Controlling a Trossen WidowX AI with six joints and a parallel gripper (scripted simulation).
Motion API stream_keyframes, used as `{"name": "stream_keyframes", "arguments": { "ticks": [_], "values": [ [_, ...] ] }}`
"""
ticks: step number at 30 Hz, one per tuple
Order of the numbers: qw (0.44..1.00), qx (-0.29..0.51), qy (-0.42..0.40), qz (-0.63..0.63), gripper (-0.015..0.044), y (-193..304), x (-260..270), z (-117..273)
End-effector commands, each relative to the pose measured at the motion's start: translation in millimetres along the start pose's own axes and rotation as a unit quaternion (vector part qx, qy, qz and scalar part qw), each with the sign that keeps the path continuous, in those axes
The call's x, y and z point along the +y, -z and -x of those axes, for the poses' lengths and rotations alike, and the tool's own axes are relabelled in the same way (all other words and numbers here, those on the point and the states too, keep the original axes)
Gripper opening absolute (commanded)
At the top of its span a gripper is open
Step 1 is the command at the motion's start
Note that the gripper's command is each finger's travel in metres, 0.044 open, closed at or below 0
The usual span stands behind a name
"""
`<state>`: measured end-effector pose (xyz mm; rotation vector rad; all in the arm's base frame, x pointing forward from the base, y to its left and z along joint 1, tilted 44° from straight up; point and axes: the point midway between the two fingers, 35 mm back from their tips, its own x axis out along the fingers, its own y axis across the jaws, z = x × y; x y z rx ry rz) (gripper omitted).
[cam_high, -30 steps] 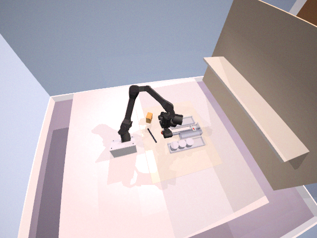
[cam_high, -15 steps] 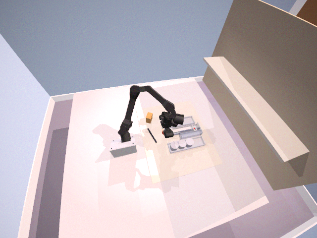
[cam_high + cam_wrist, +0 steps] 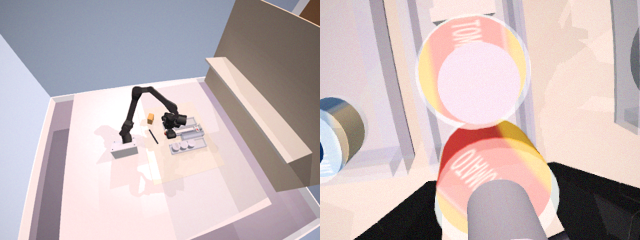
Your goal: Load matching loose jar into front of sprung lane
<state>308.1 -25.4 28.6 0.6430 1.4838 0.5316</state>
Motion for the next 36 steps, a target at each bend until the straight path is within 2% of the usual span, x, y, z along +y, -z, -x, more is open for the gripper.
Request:
{"name": "stream_keyframes", "arguments": {
  "ticks": [1,36],
  "values": [
    [1.0,-0.009,-0.001,0.003,0.0,-8,1,2],
    [1.0,-0.01,-0.002,0.004,0.0,-24,4,5]
  ]
}}
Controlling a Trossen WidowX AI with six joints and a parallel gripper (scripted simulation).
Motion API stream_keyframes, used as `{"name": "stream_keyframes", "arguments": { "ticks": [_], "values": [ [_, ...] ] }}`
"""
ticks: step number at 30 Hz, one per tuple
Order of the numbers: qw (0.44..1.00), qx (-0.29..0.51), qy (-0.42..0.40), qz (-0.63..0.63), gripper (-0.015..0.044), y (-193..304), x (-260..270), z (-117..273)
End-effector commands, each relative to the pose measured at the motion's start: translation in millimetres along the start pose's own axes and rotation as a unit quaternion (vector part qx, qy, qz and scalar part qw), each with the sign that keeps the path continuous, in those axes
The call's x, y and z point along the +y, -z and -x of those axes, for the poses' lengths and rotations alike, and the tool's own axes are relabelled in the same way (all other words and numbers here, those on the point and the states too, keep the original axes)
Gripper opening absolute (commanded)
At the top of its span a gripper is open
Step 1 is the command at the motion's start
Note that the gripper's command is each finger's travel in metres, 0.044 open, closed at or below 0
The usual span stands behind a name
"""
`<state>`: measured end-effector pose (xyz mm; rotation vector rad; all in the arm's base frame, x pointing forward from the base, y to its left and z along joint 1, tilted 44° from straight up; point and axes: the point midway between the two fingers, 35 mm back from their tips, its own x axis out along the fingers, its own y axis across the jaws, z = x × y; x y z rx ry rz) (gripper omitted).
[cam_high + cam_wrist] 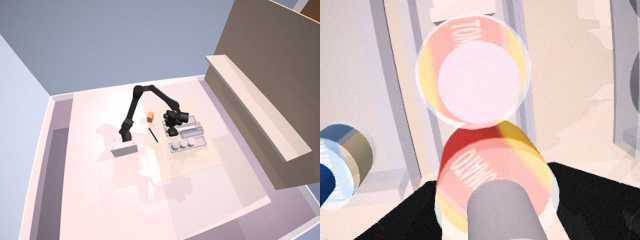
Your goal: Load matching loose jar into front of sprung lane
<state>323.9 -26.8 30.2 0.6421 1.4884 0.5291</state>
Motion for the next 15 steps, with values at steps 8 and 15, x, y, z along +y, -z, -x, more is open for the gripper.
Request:
{"name": "stream_keyframes", "arguments": {
  "ticks": [8,15],
  "values": [
    [1.0,-0.011,-0.003,0.005,0.0,-11.1,3.1,4.6],
    [1.0,-0.011,-0.003,0.005,0.0,-13.0,3.4,5.2]
  ]
}}
